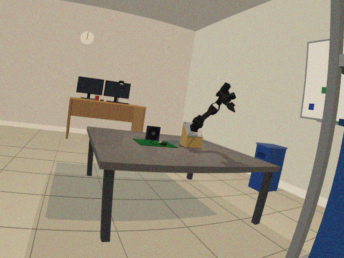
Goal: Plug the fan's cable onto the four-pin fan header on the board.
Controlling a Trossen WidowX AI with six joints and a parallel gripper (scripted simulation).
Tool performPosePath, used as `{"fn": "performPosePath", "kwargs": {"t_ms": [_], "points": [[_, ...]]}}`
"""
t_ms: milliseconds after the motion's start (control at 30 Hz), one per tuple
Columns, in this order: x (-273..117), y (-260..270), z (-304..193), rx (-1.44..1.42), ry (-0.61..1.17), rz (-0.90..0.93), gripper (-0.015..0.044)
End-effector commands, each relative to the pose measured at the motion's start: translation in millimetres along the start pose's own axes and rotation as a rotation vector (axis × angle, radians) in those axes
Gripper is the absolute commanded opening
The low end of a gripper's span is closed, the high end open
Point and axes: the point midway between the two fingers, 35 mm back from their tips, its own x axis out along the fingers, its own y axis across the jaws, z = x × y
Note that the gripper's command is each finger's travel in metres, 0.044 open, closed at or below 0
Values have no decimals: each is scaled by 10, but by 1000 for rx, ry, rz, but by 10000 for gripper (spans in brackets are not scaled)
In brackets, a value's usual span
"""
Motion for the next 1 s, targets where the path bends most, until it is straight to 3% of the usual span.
{"fn": "performPosePath", "kwargs": {"t_ms": [0,100,233,400,767,967], "points": [[0,0,0,0,0,0,426],[0,0,0,0,0,0,440],[50,-219,-52,-5,43,-60,335],[295,-683,-272,207,151,-103,210],[538,-1738,-1215,731,404,-297,210],[401,-2303,-1965,1092,534,-459,210]]}}
